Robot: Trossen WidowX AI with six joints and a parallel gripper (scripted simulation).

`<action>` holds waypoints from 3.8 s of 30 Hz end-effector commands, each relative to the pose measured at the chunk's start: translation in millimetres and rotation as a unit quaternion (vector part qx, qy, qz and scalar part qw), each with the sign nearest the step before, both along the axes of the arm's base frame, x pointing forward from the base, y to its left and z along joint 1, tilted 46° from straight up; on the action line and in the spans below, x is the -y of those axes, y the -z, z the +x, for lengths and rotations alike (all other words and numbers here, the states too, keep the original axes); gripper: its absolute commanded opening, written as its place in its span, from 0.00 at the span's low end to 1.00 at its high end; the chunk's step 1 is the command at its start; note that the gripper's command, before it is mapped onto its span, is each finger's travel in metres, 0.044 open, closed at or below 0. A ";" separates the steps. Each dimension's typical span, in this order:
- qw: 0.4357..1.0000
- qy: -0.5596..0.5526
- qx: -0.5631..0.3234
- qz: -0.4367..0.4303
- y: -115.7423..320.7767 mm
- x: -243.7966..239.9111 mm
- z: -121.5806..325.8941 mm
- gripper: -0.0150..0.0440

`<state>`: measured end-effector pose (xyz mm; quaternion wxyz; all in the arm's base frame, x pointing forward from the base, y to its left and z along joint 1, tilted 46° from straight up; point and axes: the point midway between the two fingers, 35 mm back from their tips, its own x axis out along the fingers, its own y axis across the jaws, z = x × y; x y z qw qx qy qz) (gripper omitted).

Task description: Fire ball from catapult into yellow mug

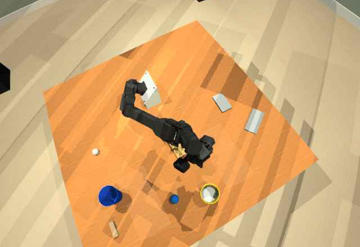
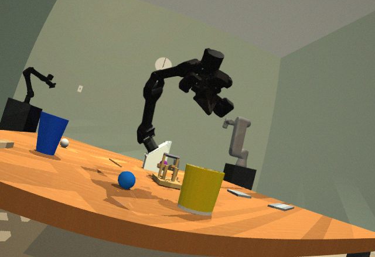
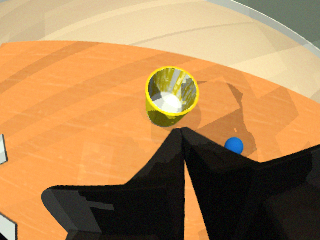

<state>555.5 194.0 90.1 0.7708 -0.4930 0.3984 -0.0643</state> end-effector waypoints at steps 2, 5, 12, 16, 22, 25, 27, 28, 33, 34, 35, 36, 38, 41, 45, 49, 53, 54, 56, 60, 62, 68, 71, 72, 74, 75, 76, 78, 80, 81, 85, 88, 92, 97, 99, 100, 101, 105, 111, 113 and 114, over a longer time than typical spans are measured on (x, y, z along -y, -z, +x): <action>0.995 -0.016 -0.073 -0.064 35.1 -0.5 -29.8 0.25; 0.989 -0.025 -0.110 -0.096 50.6 0.1 -46.3 0.25; 0.965 -0.049 -0.192 -0.173 81.6 3.8 -86.6 0.25; 0.945 -0.063 -0.237 -0.217 95.8 7.5 -110.1 0.25; 0.907 -0.085 -0.301 -0.283 112.2 15.5 -145.0 0.25; 0.884 -0.096 -0.331 -0.316 118.2 20.4 -162.0 0.25; 0.868 -0.103 -0.350 -0.338 121.3 23.9 -173.0 0.25; 0.859 -0.107 -0.359 -0.349 122.7 25.7 -178.5 0.25; 0.812 -0.124 -0.403 -0.403 127.3 35.4 -204.7 0.25; 0.802 -0.128 -0.412 -0.414 127.8 37.4 -209.7 0.25; 0.792 -0.131 -0.420 -0.424 128.1 39.5 -214.7 0.25; 0.781 -0.134 -0.428 -0.435 128.3 41.5 -219.6 0.25; 0.759 -0.141 -0.443 -0.455 128.4 45.7 -229.1 0.25; 0.725 -0.150 -0.465 -0.485 127.5 52.0 -242.7 0.25; 0.676 -0.161 -0.492 -0.524 124.7 60.3 -259.6 0.25; 0.623 -0.172 -0.516 -0.562 120.6 68.3 -274.4 0.25; 0.568 -0.181 -0.537 -0.596 115.8 75.5 -286.0 0.25; 0.554 -0.183 -0.542 -0.605 114.5 77.2 -288.7 0.25; 0.535 -0.185 -0.548 -0.615 112.7 79.3 -292.1 0.25; 0.533 -0.186 -0.549 -0.617 112.5 79.6 -292.6 0.25; 0.533 -0.186 -0.549 -0.617 112.5 79.6 -292.6 0.25; 0.532 -0.186 -0.549 -0.617 114.2 80.9 -292.1 0.25; 0.530 -0.186 -0.550 -0.618 117.9 84.0 -291.2 0.25; 0.530 -0.185 -0.551 -0.618 119.2 85.1 -290.8 0.25; 0.528 -0.185 -0.551 -0.618 121.7 87.2 -290.2 0.25; 0.528 -0.185 -0.552 -0.619 123.0 88.3 -290.0 0.25; 0.527 -0.185 -0.552 -0.619 124.2 89.3 -289.7 0.25; 0.526 -0.185 -0.553 -0.619 126.7 91.5 -289.2 0.25; 0.525 -0.185 -0.553 -0.620 129.2 93.7 -288.7 0.25; 0.524 -0.185 -0.554 -0.620 130.5 94.8 -288.4 0.25; 0.522 -0.185 -0.555 -0.621 135.4 99.2 -287.5 0.25; 0.520 -0.185 -0.556 -0.622 139.1 102.6 -287.0 0.25; 0.518 -0.184 -0.557 -0.622 144.0 107.2 -286.3 0.25; 0.515 -0.184 -0.559 -0.624 150.0 113.0 -285.7 0.25; 0.513 -0.184 -0.560 -0.624 152.4 115.3 -285.5 0.25; 0.513 -0.184 -0.560 -0.624 153.6 116.5 -285.4 0.25; 0.512 -0.184 -0.560 -0.625 154.8 117.7 -285.3 0.25; 0.509 -0.183 -0.562 -0.626 159.4 122.4 -285.1 0.25; 0.506 -0.183 -0.564 -0.627 166.3 129.5 -285.1 0.25; 0.504 -0.183 -0.565 -0.627 168.6 131.9 -285.1 0.25; 0.504 -0.183 -0.565 -0.628 169.7 133.1 -285.2 0.25</action>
